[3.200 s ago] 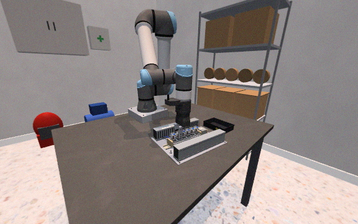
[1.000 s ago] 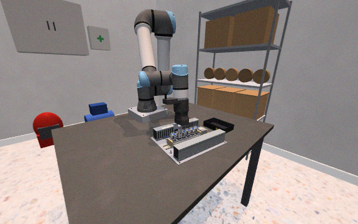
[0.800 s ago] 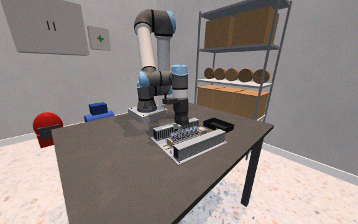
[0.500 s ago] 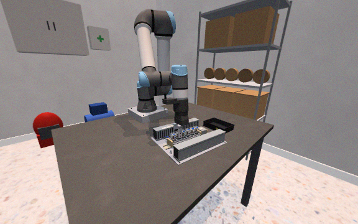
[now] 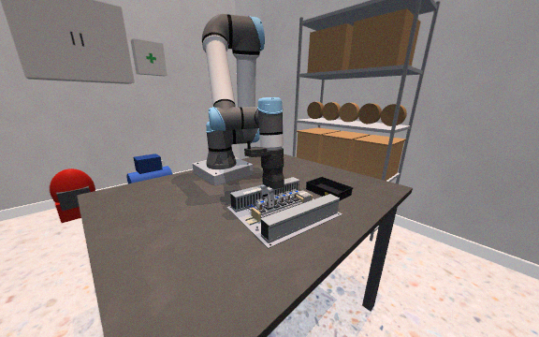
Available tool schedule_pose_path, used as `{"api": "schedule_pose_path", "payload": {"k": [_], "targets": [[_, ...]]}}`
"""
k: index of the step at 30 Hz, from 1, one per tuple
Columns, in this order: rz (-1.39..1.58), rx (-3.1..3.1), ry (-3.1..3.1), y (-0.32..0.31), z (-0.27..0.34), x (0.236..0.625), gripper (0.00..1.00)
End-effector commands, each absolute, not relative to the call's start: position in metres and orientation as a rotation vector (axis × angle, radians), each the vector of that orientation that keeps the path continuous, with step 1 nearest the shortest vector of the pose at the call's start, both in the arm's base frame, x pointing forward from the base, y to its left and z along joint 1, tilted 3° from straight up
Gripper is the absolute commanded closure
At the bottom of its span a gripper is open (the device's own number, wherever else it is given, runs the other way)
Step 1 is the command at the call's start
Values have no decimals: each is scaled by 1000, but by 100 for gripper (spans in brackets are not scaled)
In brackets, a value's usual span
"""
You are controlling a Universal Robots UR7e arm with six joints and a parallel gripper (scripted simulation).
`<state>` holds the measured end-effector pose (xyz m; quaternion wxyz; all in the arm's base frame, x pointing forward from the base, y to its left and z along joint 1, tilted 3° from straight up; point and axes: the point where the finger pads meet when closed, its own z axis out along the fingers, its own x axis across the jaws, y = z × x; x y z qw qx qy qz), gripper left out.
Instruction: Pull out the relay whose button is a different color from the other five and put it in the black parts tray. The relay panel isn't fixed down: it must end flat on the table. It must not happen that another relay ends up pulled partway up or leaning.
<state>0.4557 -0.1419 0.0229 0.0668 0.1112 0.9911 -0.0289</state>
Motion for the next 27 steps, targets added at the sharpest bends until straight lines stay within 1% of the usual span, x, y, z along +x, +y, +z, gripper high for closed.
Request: {"api": "schedule_pose_path", "payload": {"k": [1,27], "targets": [[-84,339,3014,-142,23,457,100],[-79,344,3056,-142,23,458,100]]}}
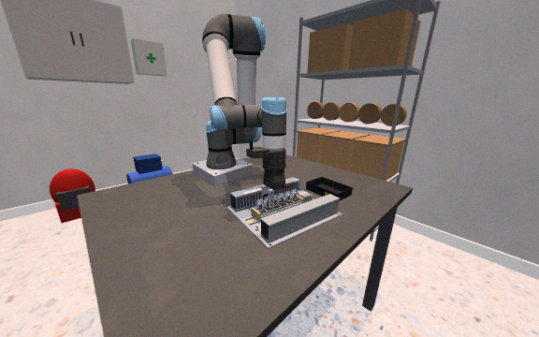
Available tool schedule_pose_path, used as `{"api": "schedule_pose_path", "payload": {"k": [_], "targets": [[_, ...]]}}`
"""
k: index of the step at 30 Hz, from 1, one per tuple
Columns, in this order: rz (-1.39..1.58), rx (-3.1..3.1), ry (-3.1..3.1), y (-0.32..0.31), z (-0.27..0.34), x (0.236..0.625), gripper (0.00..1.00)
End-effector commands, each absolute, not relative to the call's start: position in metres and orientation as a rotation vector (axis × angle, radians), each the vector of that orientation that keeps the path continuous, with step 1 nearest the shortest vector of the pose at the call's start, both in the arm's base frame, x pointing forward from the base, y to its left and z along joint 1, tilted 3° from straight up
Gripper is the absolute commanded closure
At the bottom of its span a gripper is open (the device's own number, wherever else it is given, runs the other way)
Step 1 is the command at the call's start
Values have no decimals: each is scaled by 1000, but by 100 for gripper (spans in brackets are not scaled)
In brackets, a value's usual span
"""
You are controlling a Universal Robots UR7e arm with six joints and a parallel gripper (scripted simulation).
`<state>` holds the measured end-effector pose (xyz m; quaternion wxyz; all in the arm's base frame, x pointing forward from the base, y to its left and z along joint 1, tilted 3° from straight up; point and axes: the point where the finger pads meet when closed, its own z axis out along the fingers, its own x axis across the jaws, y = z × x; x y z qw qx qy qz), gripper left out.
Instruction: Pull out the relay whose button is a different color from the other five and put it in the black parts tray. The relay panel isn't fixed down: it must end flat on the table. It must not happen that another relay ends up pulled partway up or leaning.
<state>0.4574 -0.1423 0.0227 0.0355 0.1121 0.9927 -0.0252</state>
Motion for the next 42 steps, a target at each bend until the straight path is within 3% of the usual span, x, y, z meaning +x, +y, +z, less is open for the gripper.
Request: {"api": "schedule_pose_path", "payload": {"k": [1,42], "targets": [[-79,344,3056,-142,23,458,100],[-67,355,3128,-143,23,460,100]]}}
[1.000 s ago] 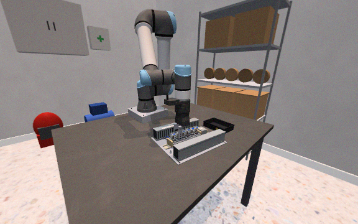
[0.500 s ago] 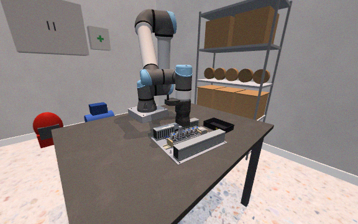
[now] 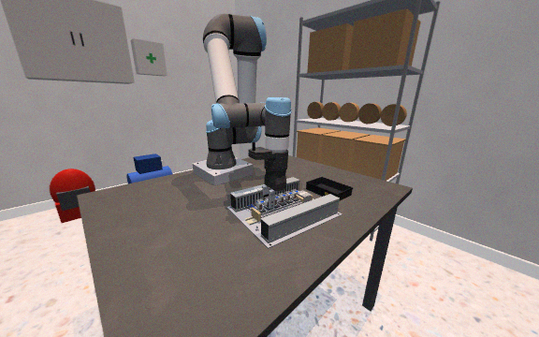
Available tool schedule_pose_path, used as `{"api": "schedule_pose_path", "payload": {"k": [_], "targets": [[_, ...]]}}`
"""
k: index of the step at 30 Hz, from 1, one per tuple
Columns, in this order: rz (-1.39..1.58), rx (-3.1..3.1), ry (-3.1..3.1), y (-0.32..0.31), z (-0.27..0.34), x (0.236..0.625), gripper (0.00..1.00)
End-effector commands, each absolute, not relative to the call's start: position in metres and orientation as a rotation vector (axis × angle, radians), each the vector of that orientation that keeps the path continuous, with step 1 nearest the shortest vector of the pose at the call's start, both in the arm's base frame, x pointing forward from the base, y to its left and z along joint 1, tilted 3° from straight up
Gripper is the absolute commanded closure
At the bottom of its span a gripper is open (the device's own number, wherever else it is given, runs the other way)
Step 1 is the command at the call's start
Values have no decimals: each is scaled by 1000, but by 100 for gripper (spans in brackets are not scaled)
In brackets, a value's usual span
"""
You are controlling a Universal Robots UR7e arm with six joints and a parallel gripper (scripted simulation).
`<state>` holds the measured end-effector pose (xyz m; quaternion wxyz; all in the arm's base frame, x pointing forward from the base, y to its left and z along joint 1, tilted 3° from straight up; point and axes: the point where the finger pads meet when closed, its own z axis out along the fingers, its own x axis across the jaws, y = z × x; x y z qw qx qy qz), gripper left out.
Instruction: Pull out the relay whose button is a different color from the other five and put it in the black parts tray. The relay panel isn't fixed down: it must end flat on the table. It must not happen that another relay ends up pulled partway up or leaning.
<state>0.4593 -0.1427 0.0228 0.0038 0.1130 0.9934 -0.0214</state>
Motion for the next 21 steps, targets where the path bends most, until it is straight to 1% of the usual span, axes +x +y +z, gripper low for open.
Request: {"api": "schedule_pose_path", "payload": {"k": [1,21], "targets": [[-66,355,3131,-143,23,460,100],[-61,360,3162,-143,23,461,100]]}}
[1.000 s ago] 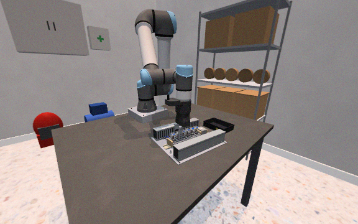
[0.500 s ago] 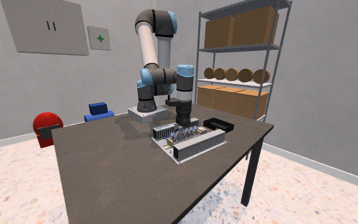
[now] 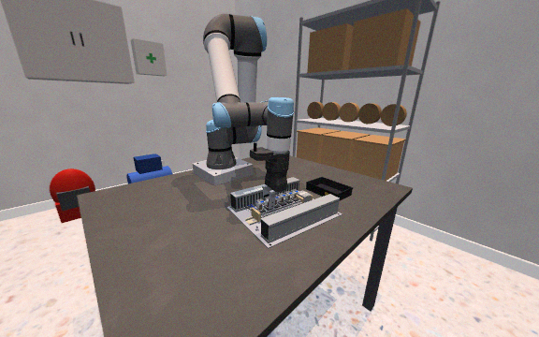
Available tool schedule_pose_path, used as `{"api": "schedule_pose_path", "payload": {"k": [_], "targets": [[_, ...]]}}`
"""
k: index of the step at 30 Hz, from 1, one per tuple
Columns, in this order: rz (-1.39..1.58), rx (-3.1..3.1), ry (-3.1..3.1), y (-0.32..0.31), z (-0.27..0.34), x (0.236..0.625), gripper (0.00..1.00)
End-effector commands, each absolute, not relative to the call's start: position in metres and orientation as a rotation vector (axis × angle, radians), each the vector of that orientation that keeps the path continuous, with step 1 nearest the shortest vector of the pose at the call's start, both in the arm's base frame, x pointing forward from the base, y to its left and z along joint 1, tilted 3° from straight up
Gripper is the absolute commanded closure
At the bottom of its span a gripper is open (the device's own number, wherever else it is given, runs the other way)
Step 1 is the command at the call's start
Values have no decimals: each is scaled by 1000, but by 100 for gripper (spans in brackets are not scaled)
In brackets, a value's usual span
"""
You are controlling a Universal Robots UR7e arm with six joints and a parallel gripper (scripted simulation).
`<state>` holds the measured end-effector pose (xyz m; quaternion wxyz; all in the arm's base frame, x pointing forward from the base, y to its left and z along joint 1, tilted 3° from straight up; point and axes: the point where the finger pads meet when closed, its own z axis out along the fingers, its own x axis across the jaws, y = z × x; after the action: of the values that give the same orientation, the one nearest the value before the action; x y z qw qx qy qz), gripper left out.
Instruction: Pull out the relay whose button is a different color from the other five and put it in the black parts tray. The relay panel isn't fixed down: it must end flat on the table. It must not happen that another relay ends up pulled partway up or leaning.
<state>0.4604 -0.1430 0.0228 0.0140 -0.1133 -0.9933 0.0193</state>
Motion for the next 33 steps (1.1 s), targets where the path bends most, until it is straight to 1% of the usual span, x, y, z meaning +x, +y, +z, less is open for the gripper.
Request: {"api": "schedule_pose_path", "payload": {"k": [1,33], "targets": [[60,-350,-3079,-143,23,461,100],[53,-348,-3046,-143,24,462,100]]}}
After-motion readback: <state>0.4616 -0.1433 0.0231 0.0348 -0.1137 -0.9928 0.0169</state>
